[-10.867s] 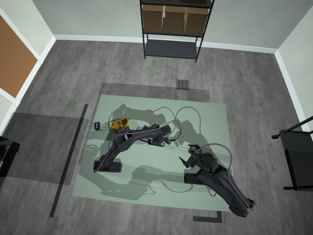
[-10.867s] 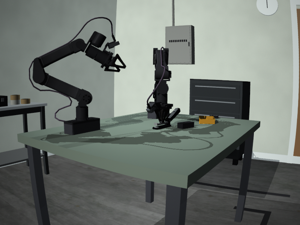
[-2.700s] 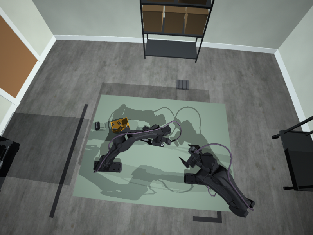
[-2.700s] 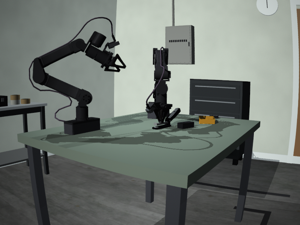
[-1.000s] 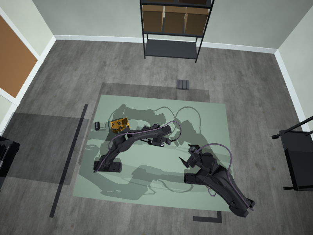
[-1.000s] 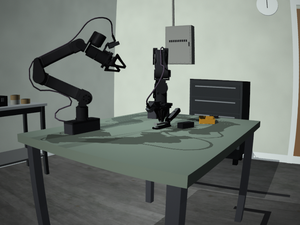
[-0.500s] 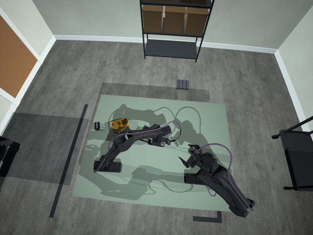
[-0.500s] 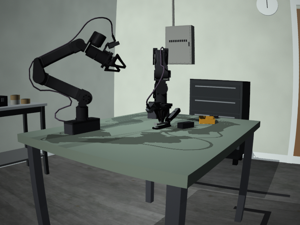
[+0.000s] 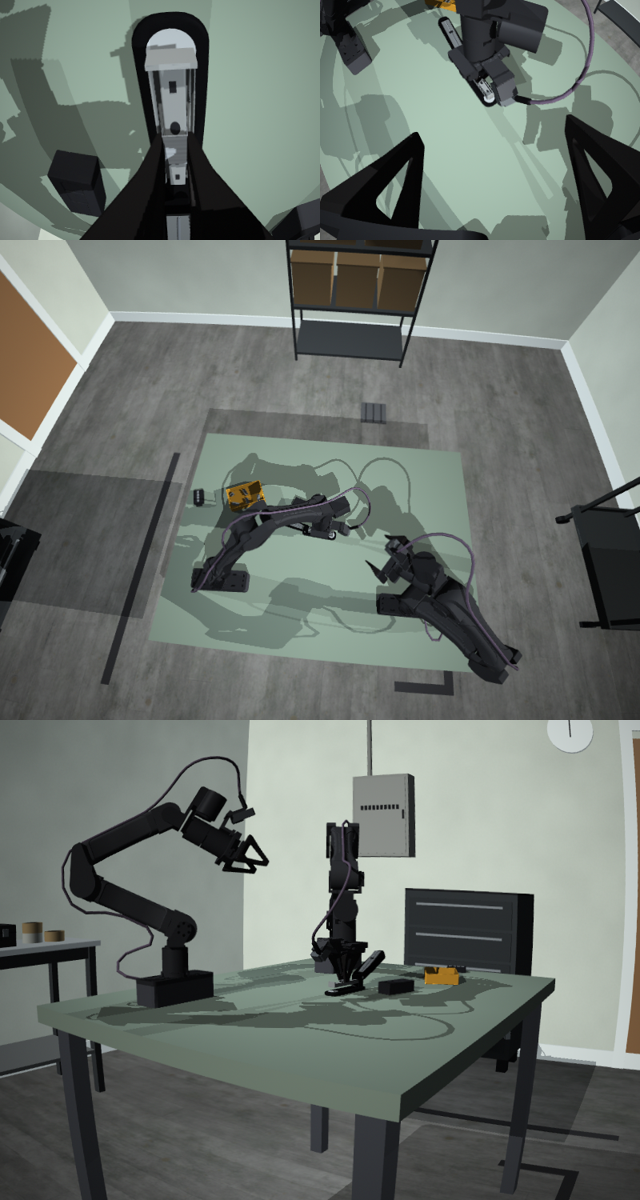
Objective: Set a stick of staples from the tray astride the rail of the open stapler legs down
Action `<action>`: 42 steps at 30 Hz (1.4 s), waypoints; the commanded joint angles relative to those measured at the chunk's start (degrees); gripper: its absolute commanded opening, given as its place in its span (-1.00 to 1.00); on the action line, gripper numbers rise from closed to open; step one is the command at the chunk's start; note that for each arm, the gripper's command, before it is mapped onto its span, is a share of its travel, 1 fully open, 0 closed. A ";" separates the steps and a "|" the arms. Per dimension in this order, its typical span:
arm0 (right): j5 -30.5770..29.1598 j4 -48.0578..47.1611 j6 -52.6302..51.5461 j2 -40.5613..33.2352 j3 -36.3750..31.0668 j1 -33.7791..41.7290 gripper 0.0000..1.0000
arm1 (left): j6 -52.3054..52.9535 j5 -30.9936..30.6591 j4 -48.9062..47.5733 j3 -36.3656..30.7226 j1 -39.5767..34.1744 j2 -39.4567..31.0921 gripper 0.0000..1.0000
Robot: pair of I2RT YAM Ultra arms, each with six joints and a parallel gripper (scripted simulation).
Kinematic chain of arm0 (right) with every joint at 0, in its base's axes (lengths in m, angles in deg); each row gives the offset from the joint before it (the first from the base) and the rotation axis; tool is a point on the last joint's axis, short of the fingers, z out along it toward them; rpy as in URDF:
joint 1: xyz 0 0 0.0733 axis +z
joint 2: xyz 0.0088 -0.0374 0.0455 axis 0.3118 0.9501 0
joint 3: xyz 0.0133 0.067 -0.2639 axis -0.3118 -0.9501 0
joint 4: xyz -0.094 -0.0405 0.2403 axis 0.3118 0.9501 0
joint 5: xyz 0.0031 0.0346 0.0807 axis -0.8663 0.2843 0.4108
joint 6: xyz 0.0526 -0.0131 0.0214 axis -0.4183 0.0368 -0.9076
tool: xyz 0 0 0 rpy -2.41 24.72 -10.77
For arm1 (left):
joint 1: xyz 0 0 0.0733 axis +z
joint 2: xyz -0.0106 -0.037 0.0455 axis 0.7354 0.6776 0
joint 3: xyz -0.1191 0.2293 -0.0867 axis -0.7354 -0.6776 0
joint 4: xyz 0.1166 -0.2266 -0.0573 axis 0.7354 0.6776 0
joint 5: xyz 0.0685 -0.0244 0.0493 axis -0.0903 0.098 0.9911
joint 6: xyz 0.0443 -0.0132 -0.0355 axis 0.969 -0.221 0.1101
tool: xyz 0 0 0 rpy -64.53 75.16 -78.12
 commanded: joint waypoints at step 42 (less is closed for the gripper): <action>0.31 -0.23 0.13 -1.10 0.21 -0.40 1.00 | 0.27 -0.96 10.21 7.68 -0.36 -7.53 -0.64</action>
